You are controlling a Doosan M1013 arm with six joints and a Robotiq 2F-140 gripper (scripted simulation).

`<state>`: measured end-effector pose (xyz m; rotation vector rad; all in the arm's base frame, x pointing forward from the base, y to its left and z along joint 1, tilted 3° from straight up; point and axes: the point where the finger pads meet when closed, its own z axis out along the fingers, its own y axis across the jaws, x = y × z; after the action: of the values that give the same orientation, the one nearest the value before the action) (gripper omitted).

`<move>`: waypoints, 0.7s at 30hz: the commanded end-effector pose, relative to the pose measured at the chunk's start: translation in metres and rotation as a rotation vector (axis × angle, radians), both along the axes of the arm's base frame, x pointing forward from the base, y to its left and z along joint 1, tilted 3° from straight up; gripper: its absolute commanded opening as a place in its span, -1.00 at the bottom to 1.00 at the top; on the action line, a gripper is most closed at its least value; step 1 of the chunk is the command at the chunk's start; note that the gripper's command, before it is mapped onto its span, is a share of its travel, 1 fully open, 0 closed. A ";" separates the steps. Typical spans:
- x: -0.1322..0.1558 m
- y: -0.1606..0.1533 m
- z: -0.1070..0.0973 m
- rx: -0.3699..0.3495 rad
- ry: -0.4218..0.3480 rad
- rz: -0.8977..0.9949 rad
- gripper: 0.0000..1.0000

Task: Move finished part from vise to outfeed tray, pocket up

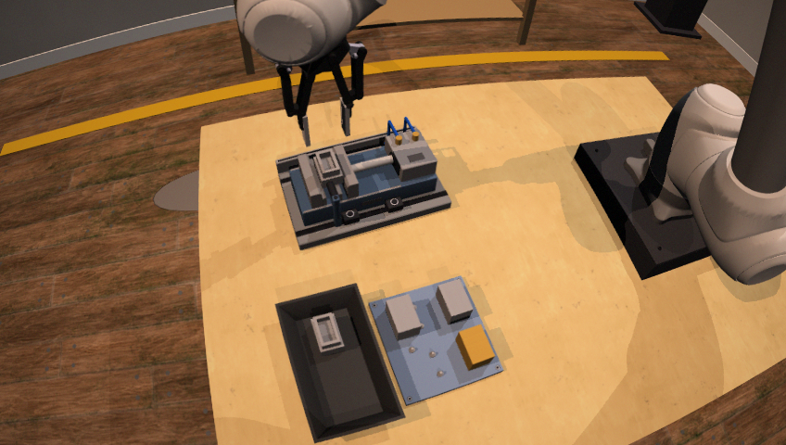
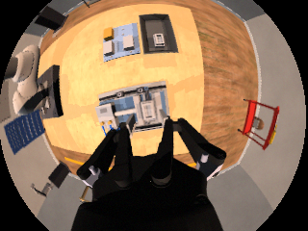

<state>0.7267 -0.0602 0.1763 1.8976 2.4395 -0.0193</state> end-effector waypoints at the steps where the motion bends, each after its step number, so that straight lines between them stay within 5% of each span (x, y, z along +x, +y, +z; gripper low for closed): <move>1: 0.001 -0.003 -0.007 0.002 -0.002 -0.010 -0.20; 21: 0.003 -0.005 -0.040 0.002 -0.002 -0.010 -0.20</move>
<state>0.7312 -0.0615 0.1473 1.8957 2.4360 -0.0139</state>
